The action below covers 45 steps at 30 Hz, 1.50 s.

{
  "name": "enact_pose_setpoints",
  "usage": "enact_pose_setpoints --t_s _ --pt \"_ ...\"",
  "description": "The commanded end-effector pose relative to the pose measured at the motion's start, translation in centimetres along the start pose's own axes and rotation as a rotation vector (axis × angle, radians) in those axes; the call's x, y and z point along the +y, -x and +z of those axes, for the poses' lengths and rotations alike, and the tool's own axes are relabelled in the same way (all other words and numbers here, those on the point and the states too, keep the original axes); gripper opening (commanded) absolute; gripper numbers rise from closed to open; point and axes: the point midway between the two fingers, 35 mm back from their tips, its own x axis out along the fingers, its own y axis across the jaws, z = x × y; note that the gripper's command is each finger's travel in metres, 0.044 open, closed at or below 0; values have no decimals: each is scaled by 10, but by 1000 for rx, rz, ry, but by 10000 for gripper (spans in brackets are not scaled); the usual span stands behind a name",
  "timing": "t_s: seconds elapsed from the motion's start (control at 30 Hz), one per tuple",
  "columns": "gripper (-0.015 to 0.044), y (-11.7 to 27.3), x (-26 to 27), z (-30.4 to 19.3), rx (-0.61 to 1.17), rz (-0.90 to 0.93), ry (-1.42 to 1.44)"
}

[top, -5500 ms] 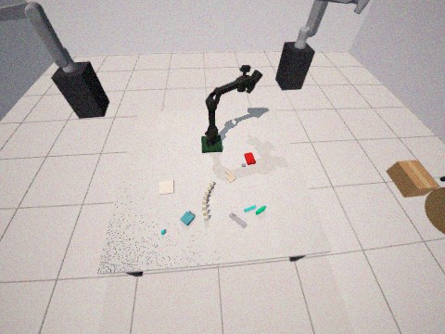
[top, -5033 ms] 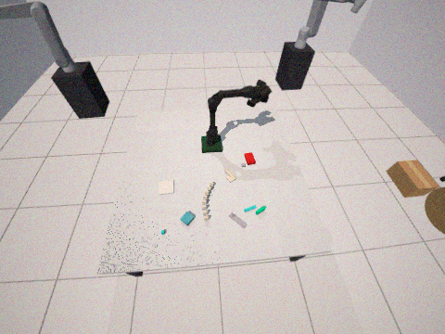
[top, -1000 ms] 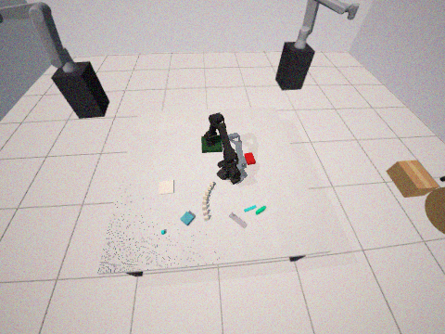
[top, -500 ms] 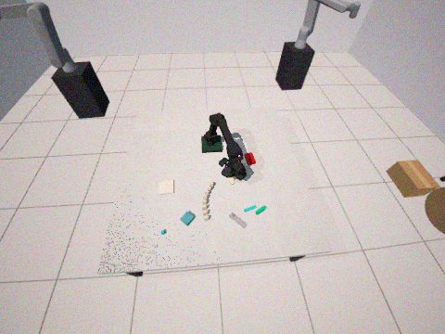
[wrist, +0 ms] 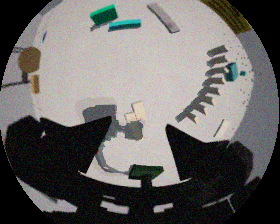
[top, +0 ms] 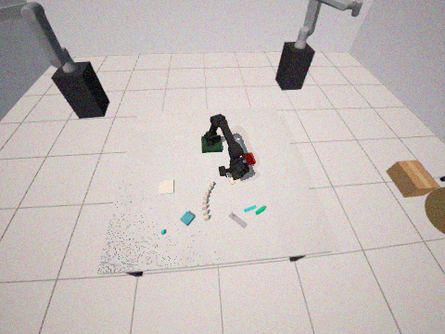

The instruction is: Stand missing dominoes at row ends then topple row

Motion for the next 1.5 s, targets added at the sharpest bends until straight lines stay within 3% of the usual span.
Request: enact_pose_setpoints --t_s 0.0,0.37,0.63,1.33,1.47 --pt "440 -2 5 7 2 -2 416" --pt "440 -3 5 7 2 -2 416" --pt "440 -65 4 7 2 -2 416" --pt "440 -82 4 7 2 -2 416" --pt "335 -82 4 7 2 -2 416"
